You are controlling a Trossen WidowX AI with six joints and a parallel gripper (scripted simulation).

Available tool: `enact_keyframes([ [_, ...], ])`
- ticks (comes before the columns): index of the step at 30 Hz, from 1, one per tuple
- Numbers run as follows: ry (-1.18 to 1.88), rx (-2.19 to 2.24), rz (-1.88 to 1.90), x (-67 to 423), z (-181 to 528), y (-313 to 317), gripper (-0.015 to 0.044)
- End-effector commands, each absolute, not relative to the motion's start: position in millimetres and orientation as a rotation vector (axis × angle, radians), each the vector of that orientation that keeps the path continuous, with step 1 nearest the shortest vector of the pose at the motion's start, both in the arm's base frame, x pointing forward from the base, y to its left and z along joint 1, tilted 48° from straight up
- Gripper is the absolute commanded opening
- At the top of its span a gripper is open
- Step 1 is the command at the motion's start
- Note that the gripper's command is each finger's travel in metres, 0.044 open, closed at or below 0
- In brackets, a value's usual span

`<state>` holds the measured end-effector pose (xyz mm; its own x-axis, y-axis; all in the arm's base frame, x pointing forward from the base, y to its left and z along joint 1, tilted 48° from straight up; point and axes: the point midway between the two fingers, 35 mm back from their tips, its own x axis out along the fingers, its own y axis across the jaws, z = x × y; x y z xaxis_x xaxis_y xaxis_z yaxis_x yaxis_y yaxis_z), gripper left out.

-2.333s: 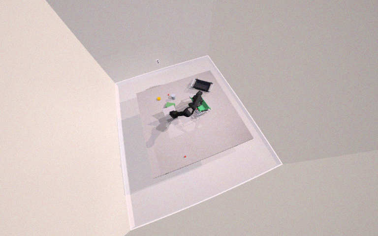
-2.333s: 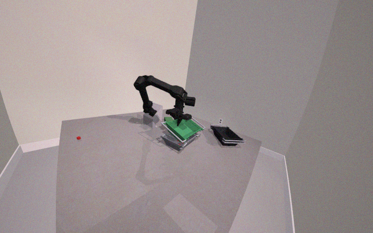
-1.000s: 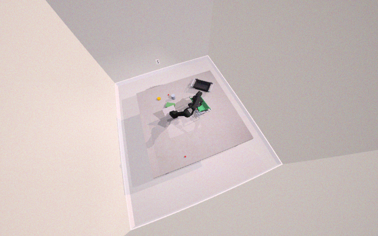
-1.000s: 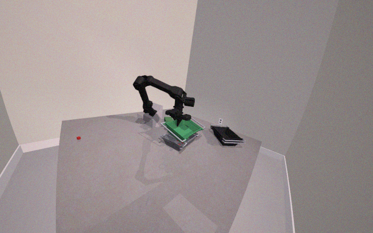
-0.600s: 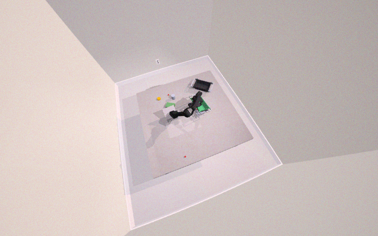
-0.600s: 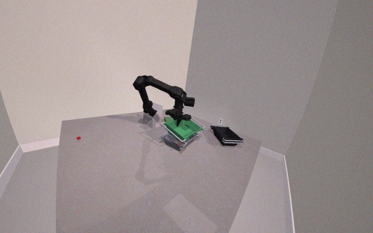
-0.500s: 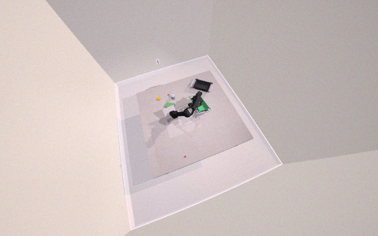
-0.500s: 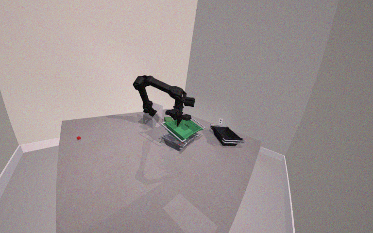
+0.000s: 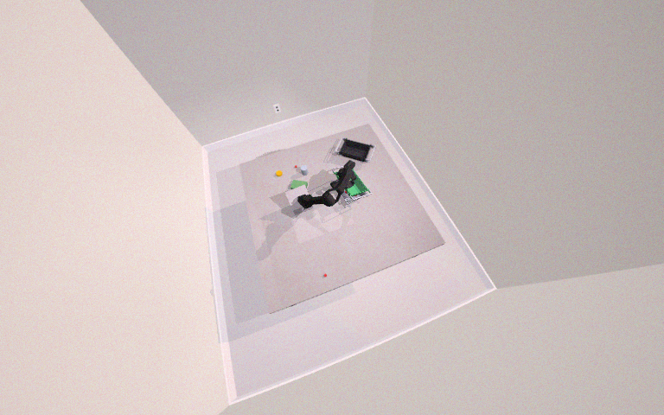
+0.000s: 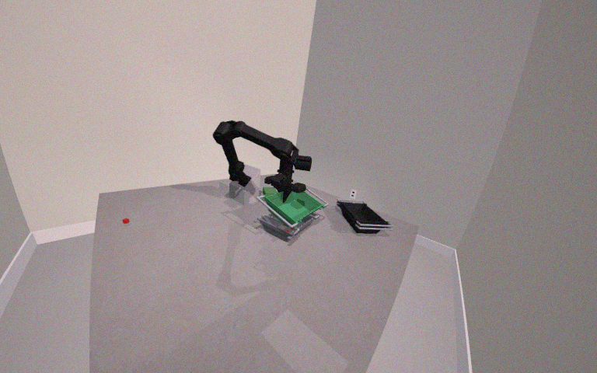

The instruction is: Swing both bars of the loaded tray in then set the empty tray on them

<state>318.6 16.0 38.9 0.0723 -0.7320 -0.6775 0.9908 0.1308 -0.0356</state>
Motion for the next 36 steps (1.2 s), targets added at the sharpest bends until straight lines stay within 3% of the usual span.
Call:
enact_keyframes([
  [1, 0.647, 0.495, -1.403, 314.4, 36.5, 9.9, 0.0],
  [36, 0.647, 0.495, -1.403, 311.2, 32.3, 4.9, 0.0],
])
